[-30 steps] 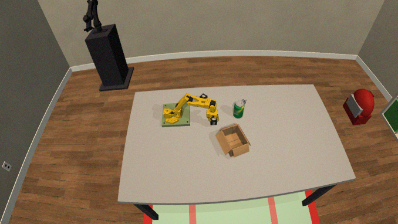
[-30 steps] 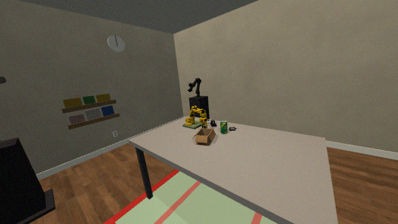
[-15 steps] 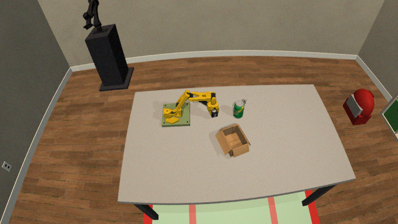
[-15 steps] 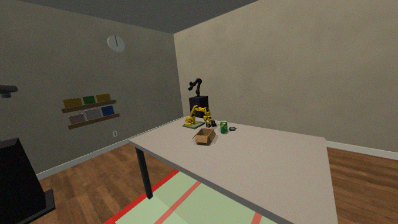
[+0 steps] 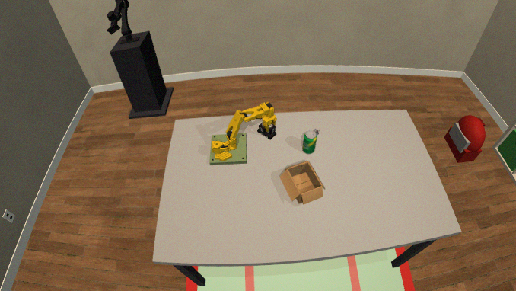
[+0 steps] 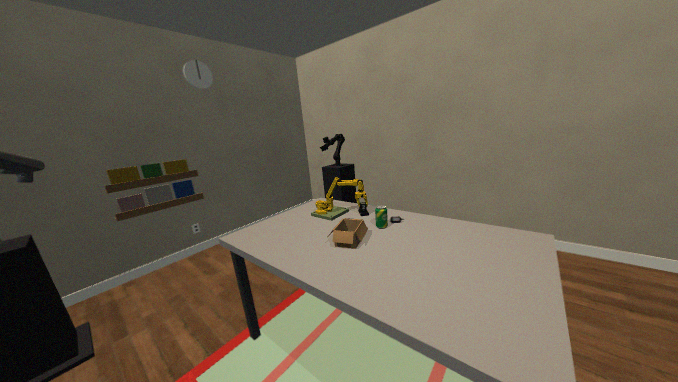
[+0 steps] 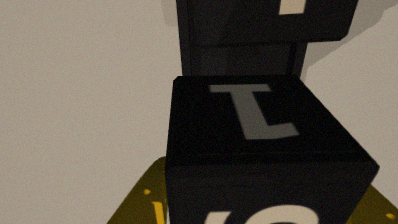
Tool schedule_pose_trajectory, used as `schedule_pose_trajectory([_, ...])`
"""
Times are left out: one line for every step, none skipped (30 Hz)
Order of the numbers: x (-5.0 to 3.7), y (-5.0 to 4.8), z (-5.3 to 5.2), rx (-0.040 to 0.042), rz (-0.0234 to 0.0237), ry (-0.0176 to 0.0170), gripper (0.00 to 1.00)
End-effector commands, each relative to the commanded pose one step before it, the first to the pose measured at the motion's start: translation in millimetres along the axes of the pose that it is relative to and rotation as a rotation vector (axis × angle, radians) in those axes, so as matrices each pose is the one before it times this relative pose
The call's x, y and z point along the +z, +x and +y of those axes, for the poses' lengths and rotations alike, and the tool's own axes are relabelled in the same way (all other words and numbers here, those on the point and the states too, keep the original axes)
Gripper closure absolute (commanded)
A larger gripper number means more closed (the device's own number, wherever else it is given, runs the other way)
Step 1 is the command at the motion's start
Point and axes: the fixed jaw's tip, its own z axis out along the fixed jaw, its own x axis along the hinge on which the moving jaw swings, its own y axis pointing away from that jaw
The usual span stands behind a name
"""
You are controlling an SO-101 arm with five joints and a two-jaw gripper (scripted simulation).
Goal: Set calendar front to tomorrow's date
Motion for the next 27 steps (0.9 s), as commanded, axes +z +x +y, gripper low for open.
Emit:
schedule_pose_trajectory([-3.9,-7.657,-5.91,-0.04108,0.00613,0.02013,1.0])
schedule_pose_trajectory([-0.001,-0.064,-0.02,-0.00028,0.0,0.0,1.0])
schedule_pose_trajectory([0.0,0.0,0.0,0.0,0.0,0.0,1.0])
schedule_pose_trajectory([0.0,0.0,0.0,0.0,0.0,0.0,1.0])
schedule_pose_trajectory([0.0,0.004,0.0,-0.00002,0.0,-0.00001,1.0])
schedule_pose_trajectory([0.0,0.0,0.0,0.0,0.0,0.0,1.0])
schedule_pose_trajectory([0.0,0.0,0.0,0.0,0.0,0.0,1.0])
schedule_pose_trajectory([0.0,0.0,0.0,0.0,0.0,0.0,1.0])
schedule_pose_trajectory([0.0,0.0,0.0,0.0,0.0,0.0,1.0])
schedule_pose_trajectory([0.0,0.0,0.0,0.0,0.0,0.0,1.0])
schedule_pose_trajectory([0.0,0.0,0.0,0.0,0.0,0.0,1.0])
schedule_pose_trajectory([0.0,0.0,0.0,0.0,0.0,0.0,1.0])
schedule_pose_trajectory([0.0,0.0,0.0,0.0,0.0,0.0,1.0])
schedule_pose_trajectory([0.0,0.0,0.0,0.0,0.0,0.0,1.0])
schedule_pose_trajectory([0.0,0.0,0.0,0.0,0.0,0.0,1.0])
schedule_pose_trajectory([0.0,0.0,0.0,0.0,0.0,0.0,1.0])
schedule_pose_trajectory([0.0,0.0,0.0,0.0,0.0,0.0,1.0])
schedule_pose_trajectory([0.0,0.0,0.0,0.0,0.0,0.0,1.0])
schedule_pose_trajectory([0.0,0.0,0.0,0.0,0.0,0.0,1.0])
schedule_pose_trajectory([0.0,0.0,0.0,0.0,0.0,0.0,1.0])
schedule_pose_trajectory([0.0,0.0,0.0,0.0,0.0,0.0,1.0])
schedule_pose_trajectory([-4.812,-4.253,-1.27,-0.0127,0.00337,0.00948,1.0])
schedule_pose_trajectory([0.0,0.0,0.0,0.0,0.0,0.0,1.0])
schedule_pose_trajectory([0.0,0.0,0.0,0.0,0.0,0.0,1.0])
schedule_pose_trajectory([0.0,0.0,0.0,0.0,0.0,0.0,1.0])
schedule_pose_trajectory([0.0,0.0,0.0,0.0,0.0,0.0,1.0])
schedule_pose_trajectory([0.0,0.0,0.0,0.0,0.0,0.0,1.0])
